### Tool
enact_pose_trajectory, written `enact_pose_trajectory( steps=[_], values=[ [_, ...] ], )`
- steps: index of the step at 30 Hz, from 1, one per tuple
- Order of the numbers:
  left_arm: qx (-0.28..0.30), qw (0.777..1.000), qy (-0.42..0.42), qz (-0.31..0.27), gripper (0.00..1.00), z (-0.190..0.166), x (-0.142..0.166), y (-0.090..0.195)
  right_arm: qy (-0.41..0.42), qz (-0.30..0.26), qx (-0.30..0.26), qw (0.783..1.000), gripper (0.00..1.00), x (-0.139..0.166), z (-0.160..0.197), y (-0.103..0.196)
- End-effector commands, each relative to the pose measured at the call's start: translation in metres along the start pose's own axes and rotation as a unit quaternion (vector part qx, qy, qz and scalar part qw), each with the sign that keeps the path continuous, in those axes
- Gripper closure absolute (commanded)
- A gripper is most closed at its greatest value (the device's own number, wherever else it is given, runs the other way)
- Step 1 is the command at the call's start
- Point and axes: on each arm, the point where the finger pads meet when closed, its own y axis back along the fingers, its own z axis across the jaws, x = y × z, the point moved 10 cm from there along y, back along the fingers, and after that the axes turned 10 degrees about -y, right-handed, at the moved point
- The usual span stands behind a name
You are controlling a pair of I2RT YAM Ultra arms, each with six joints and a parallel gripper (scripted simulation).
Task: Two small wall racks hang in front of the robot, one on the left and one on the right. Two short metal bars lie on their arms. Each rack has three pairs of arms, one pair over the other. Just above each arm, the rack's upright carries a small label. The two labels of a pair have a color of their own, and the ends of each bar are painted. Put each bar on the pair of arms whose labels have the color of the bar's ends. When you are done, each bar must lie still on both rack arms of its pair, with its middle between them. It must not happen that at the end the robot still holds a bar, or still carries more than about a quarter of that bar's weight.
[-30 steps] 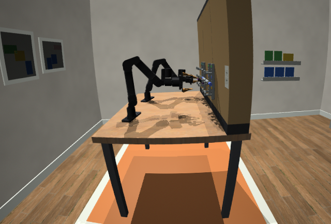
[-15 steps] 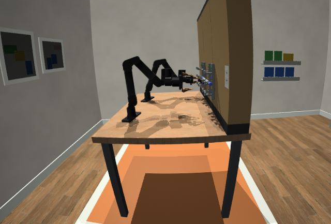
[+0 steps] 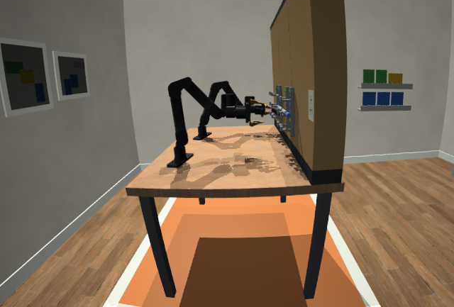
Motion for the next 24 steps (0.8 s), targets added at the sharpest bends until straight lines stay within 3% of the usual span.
enact_pose_trajectory(
  steps=[1, 24],
  values=[
    [-0.036, 0.999, 0.009, 0.005, 1.00, 0.0135, -0.0009, -0.0006, -0.014, -0.001, 0.024, 1.000, 0.00, 0.0028, -0.0133, 0.0048],
    [-0.036, 0.999, 0.009, 0.005, 1.00, 0.0056, -0.0024, -0.0012, -0.014, -0.001, 0.024, 1.000, 0.00, 0.0028, -0.0133, 0.0048]
  ],
)
